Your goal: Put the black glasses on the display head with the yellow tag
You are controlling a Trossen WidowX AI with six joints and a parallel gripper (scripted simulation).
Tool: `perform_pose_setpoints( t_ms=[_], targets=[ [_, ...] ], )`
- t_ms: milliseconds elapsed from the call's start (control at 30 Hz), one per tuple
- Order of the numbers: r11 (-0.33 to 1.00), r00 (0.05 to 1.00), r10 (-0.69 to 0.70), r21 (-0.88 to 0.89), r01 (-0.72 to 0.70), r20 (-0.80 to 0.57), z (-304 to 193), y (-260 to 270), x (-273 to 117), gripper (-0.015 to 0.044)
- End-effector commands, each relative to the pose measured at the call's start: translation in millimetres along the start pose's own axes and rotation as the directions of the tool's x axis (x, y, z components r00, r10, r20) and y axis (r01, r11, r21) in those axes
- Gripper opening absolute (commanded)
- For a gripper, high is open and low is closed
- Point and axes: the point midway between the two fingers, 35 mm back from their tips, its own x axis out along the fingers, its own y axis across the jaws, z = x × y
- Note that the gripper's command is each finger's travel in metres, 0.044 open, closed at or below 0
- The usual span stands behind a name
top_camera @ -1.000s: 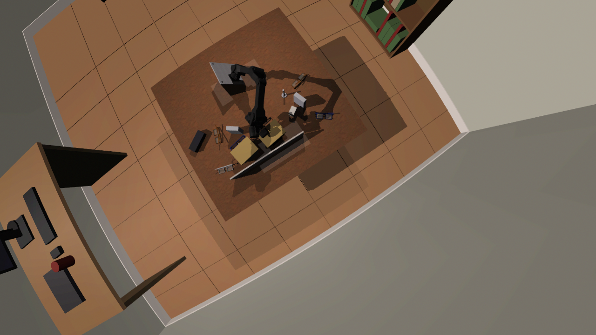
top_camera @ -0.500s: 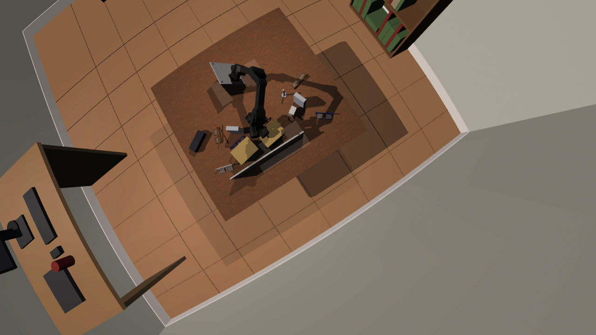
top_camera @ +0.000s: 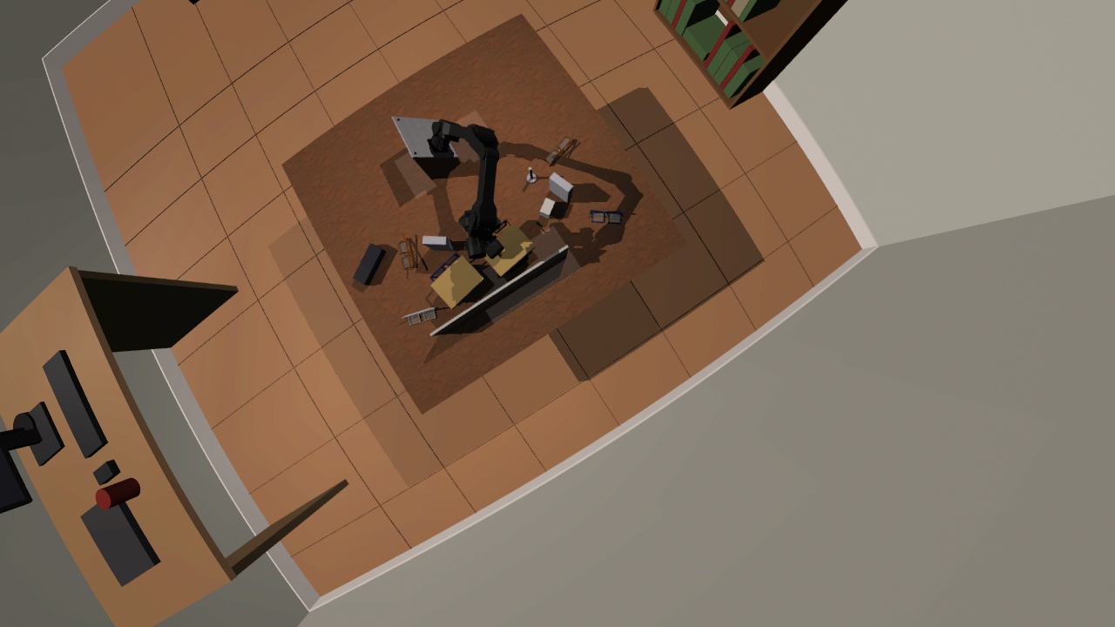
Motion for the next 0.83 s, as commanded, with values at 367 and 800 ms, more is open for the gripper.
perform_pose_setpoints(
  t_ms=[367,800],
  targets=[
    [1.0,1.0,-0.002,0.003,0.002,-0.011,-1.8,13.0,-37.3,0.0107],
    [1.0,1.0,0.001,0.005,-0.001,-0.011,-1.8,58.0,-51.7,0.0107]
  ],
)
